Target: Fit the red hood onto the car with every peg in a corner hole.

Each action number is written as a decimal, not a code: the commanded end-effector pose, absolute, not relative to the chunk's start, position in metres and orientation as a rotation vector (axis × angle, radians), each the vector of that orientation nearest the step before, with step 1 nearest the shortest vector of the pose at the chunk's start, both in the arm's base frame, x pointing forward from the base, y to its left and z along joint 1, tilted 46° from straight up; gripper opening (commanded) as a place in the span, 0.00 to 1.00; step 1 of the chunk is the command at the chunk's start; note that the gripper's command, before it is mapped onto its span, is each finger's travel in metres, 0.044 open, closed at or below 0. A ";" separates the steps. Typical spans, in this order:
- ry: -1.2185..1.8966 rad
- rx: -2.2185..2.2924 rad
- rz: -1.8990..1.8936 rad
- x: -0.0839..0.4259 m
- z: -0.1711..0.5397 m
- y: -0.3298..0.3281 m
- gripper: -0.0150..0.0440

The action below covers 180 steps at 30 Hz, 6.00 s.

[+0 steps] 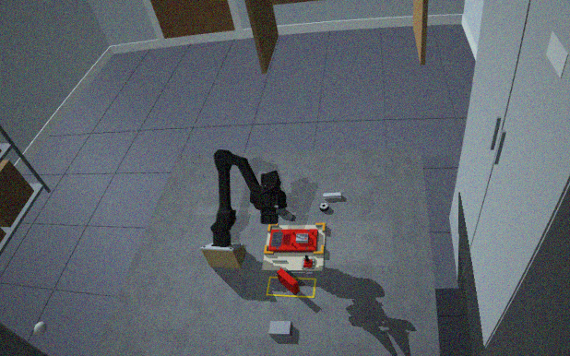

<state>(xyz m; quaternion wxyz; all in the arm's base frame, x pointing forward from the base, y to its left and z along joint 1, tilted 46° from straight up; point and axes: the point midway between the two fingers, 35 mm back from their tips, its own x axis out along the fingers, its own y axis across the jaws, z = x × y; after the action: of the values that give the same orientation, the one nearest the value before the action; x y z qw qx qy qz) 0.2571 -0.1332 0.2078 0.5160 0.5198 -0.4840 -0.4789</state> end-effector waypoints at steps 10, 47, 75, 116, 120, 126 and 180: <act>-0.745 1.358 -0.969 0.373 0.161 -0.149 0.25; 0.388 2.345 -3.224 0.333 -0.023 -0.055 0.25; 0.391 2.345 -3.225 0.329 -0.054 -0.023 0.25; 0.380 2.348 -3.221 0.311 -0.077 -0.049 0.25; 0.380 2.348 -3.221 0.309 -0.080 -0.052 0.25; 0.379 2.348 -3.221 0.306 -0.084 -0.056 0.25; 1.354 2.310 -2.167 0.304 -0.049 -0.114 0.79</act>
<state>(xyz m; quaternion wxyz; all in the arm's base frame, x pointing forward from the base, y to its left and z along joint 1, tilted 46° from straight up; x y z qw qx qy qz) 0.3088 -0.1165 -0.0397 -0.2455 0.6365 0.2896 -0.6714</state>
